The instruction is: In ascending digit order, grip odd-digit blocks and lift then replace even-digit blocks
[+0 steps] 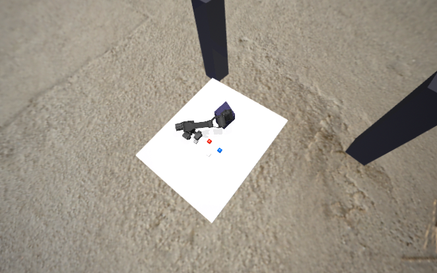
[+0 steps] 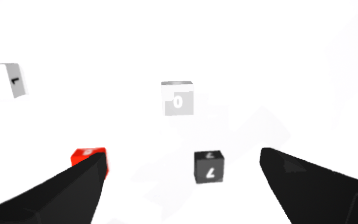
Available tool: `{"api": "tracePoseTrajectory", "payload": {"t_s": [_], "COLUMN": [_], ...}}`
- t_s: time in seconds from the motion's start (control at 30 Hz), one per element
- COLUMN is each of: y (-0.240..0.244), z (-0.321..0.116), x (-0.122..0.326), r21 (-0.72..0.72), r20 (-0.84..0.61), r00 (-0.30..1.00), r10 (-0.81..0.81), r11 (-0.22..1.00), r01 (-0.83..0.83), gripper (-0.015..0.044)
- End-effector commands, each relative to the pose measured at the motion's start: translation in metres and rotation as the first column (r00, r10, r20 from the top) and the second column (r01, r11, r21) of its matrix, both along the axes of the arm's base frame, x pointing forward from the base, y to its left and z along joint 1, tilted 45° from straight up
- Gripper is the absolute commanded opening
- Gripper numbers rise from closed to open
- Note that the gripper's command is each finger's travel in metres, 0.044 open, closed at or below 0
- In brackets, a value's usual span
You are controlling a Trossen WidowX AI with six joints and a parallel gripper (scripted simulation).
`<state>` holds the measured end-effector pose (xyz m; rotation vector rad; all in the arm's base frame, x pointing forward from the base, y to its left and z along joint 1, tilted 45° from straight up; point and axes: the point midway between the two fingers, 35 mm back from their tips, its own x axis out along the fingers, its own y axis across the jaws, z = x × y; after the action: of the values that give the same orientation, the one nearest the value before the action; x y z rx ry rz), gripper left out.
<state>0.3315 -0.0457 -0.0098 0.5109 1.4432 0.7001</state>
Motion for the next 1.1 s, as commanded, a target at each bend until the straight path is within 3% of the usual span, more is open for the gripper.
{"api": "tracePoseTrajectory", "payload": {"t_s": [0.0, 0.67, 0.87, 1.07], "y": [-0.010, -0.010, 0.045, 0.048], "z": [-0.012, -0.012, -0.067, -0.070], "x": [-0.002, -0.002, -0.003, -0.004], "r21": [-0.001, -0.001, 0.003, 0.003], "r20": [0.017, 0.017, 0.018, 0.018], "r00": [1.000, 1.000, 1.000, 1.000], "r10": [0.020, 0.020, 0.020, 0.020], "r11": [1.000, 1.000, 1.000, 1.000], "r01": [-0.020, -0.020, -0.020, -0.020], "gripper": [0.0400, 0.0400, 0.0400, 0.0400]}}
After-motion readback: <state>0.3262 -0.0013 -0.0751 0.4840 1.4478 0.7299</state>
